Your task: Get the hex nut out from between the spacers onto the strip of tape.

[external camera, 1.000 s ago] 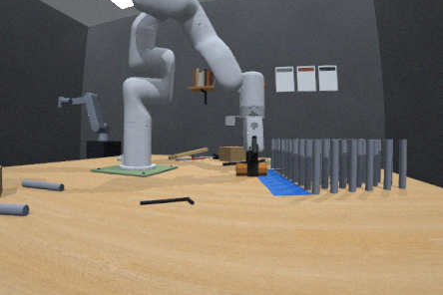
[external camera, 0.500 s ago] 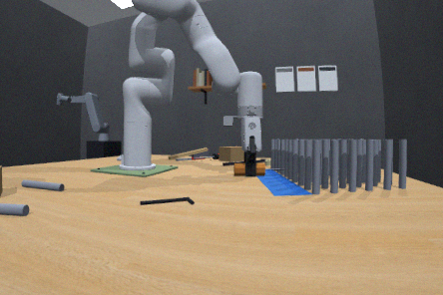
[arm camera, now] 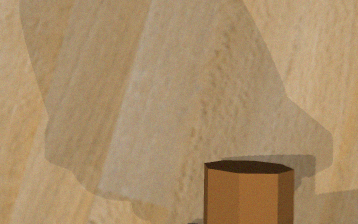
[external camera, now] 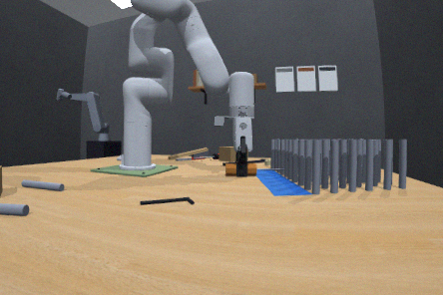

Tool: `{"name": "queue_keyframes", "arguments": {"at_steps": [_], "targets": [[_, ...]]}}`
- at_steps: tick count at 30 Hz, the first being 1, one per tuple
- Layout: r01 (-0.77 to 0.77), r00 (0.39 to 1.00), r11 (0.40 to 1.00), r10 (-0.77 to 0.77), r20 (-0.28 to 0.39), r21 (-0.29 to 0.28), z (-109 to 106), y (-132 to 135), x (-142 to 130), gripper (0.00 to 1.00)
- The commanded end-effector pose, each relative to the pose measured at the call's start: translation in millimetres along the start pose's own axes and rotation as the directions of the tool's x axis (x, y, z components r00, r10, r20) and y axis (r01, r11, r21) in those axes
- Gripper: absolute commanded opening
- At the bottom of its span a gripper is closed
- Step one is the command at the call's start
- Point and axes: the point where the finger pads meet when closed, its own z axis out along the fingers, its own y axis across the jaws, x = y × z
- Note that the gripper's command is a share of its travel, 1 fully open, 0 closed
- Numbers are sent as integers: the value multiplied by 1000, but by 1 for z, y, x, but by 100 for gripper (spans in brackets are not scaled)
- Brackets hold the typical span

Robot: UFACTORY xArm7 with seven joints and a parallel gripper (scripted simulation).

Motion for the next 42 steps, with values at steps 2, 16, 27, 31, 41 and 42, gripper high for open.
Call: {"name": "queue_keyframes", "arguments": {"at_steps": [2, 16, 27, 31, 41, 42], "targets": [[1, 1000, 1000, -1, 6, -3, -2, 0, 9, 0], [1, 1000, 1000, -1, 7, -2, -2, 0, 28, 0], [1, 1000, 1000, -1, 6, -3, -2, 1, 37, 0], [1, 1000, 1000, -1, 6, -3, -2, 1, 40, 0], [1, 1000, 1000, -1, 6, -3, -2, 1, 53, 0], [1, 1000, 1000, -1, 6, -3, -2, 1, 55, 0]]}}
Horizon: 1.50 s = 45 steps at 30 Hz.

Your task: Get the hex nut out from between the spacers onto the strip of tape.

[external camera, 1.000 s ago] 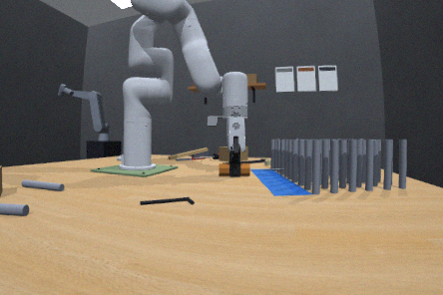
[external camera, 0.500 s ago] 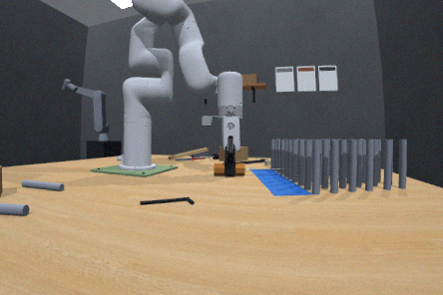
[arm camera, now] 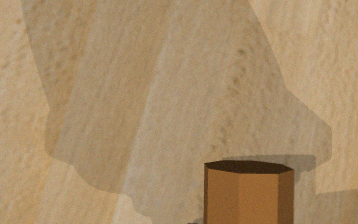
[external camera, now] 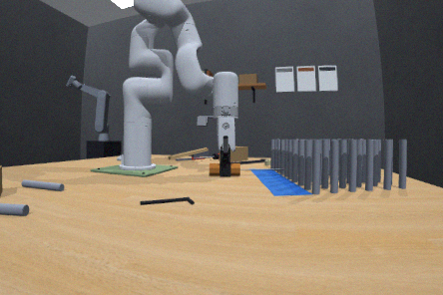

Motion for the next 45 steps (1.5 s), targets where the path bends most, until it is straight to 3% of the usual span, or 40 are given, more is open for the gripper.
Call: {"name": "queue_keyframes", "arguments": {"at_steps": [1, 24, 45], "targets": [[1, 1000, 1000, -1, 7, -2, -1, 0, 9, 0], [1, 1000, 1000, -1, 7, -2, -1, 1, 52, 0], [1, 1000, 1000, -1, 7, -2, -1, 1, 62, 0]]}}
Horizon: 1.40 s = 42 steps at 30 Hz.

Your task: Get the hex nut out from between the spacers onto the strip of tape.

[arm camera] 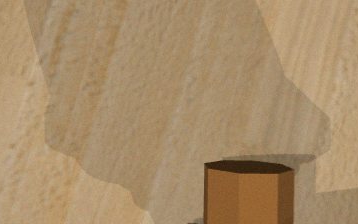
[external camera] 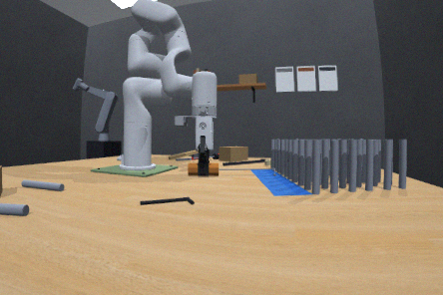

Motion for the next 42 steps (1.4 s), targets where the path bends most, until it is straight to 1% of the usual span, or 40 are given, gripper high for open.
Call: {"name": "queue_keyframes", "arguments": {"at_steps": [1, 16, 30, 42], "targets": [[0, 1000, 1000, 0, 3, 1, -1, 0, -1, 0], [0, 1000, 1000, 0, 3, 1, -2, 0, -1, 0], [0, 1000, 1000, 0, 1, 1, -16, 0, -1, 0], [0, 1000, 1000, 0, 2, 1, -19, 0, -1, 0]]}}
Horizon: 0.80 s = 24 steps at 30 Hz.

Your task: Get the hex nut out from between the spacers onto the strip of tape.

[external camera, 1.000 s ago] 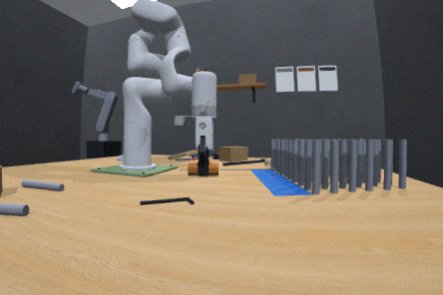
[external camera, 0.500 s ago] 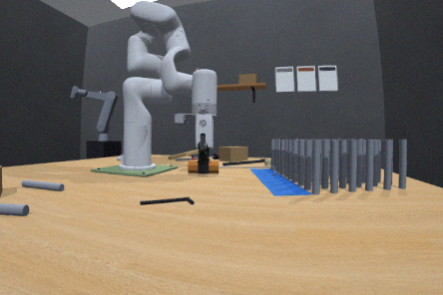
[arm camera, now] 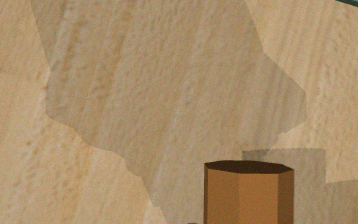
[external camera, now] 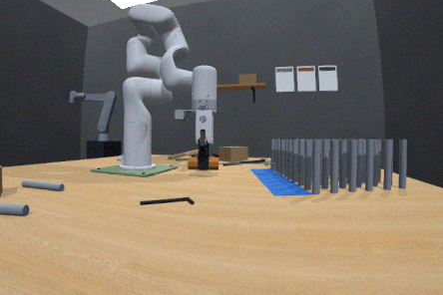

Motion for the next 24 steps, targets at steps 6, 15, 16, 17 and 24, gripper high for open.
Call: {"name": "queue_keyframes", "arguments": {"at_steps": [6, 15, 16, 17, 24], "targets": [[0, 1000, 1000, 0, 3, 1, -1, 0, -1, 0], [0, 1000, 1000, 0, 3, 1, -1, -1, -1, 0], [0, 1000, 1000, 0, 3, 1, -1, -2, -1, 0], [0, 1000, 1000, 0, 3, 1, -1, -2, -1, 0], [0, 1000, 1000, 0, 3, 1, -1, -6, -1, 0]]}}
